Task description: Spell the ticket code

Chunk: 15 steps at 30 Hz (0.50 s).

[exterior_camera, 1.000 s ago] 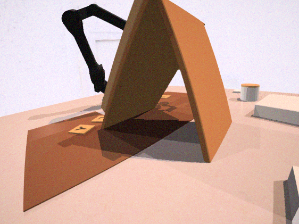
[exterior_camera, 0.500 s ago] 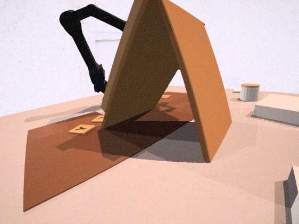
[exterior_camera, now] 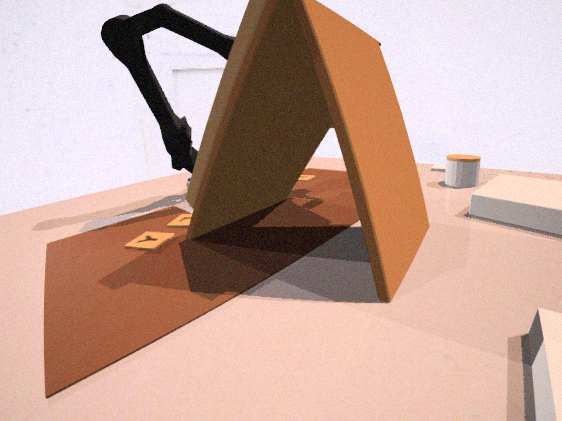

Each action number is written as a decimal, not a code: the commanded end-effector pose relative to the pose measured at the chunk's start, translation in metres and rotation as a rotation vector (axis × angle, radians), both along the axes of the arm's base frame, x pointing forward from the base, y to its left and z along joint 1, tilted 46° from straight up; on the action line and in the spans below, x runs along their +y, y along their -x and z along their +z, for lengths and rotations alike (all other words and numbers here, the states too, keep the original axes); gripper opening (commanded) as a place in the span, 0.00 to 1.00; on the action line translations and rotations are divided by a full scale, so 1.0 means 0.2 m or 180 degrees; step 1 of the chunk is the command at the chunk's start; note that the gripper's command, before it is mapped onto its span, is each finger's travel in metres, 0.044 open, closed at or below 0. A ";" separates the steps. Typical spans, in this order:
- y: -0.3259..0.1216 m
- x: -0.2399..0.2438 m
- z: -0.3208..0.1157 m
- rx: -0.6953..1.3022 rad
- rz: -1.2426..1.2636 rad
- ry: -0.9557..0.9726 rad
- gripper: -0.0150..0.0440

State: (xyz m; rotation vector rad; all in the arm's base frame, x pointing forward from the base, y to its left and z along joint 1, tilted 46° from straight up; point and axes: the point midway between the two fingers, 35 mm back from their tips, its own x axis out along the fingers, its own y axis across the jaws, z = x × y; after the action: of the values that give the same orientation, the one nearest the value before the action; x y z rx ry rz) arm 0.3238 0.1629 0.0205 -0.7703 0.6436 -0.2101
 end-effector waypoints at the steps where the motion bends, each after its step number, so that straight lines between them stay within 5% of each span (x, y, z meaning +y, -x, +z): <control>1: 0.00 -0.01 0.00 0.0016 0.0013 0.0002 0.25; 15: 0.00 -0.03 0.03 0.0016 0.0013 0.0003 0.25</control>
State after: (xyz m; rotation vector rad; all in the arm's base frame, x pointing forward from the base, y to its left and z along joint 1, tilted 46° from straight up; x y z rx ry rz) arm 0.3242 0.1573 0.0256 -0.7711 0.6439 -0.2103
